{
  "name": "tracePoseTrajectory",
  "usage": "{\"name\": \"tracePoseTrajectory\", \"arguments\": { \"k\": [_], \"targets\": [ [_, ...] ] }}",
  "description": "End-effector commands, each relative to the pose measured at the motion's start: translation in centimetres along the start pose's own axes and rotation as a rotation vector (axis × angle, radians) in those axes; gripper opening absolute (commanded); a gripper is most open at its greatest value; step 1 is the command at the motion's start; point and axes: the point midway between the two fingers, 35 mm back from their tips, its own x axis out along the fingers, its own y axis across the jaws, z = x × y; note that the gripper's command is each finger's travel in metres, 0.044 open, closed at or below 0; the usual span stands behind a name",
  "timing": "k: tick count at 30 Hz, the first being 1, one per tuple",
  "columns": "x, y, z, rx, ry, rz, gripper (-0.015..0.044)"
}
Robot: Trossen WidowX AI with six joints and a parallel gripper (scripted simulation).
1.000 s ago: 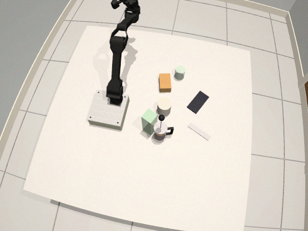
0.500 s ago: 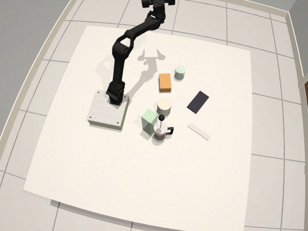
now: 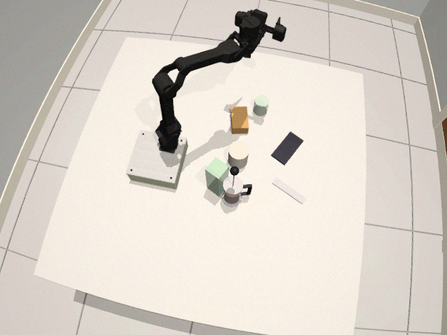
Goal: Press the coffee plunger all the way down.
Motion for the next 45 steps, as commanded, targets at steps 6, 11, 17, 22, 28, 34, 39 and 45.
{"name": "tracePoseTrajectory", "arguments": {
  "k": [6,11,17,22,28,34,39,45],
  "targets": [
    [-12.3,-10.3,-0.2,0.058,0.108,-0.451,0.0440],
    [-20.5,-13.6,-0.9,0.090,0.167,-0.708,0.0440],
    [-30.7,-14.8,-2.5,0.168,0.244,-1.026,0.0440],
    [-39.1,-13.6,-4.2,0.247,0.304,-1.298,0.0440],
    [-47.8,-9.5,-6.7,0.362,0.371,-1.621,0.0440],
    [-50.8,-7.2,-8.3,0.415,0.396,-1.749,0.0440],
    [-50.9,-7.4,-11.7,0.415,0.395,-1.749,0.0440],
    [-50.8,-7.1,-13.8,0.415,0.396,-1.747,0.0440]
  ]
}}
